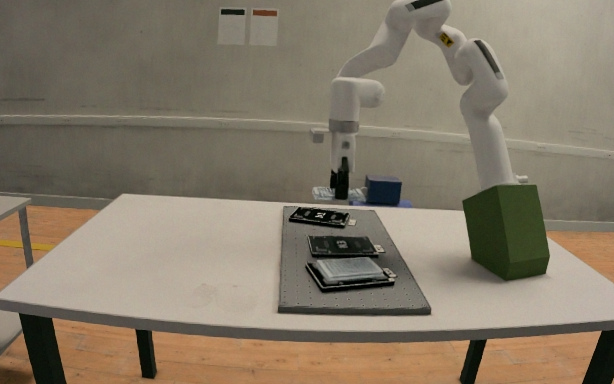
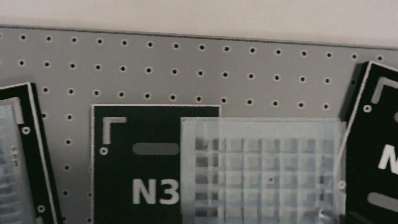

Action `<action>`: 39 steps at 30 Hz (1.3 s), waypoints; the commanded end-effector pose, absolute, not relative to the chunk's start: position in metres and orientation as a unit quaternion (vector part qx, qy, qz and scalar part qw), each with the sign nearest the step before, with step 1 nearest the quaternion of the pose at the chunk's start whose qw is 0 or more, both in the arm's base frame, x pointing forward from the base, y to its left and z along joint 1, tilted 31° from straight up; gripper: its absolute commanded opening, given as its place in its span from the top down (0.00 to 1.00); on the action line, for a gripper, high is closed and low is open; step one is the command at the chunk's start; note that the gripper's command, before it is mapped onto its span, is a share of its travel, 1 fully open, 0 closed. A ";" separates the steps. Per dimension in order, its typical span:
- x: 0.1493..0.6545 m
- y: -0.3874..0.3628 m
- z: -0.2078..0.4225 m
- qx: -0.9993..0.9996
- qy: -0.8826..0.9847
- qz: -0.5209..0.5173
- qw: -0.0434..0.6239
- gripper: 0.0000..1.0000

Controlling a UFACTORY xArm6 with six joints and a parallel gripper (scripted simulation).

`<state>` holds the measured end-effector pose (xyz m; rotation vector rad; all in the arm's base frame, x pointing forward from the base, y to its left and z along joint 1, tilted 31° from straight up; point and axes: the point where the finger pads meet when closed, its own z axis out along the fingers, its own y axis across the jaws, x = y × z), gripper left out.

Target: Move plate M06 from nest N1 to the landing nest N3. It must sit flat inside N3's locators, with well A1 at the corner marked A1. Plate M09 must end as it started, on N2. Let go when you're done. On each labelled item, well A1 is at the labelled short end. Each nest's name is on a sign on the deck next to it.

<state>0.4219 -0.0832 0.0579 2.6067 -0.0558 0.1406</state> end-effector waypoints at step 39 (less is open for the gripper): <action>0.420 -0.022 0.019 0.963 -0.021 0.054 0.262 1.00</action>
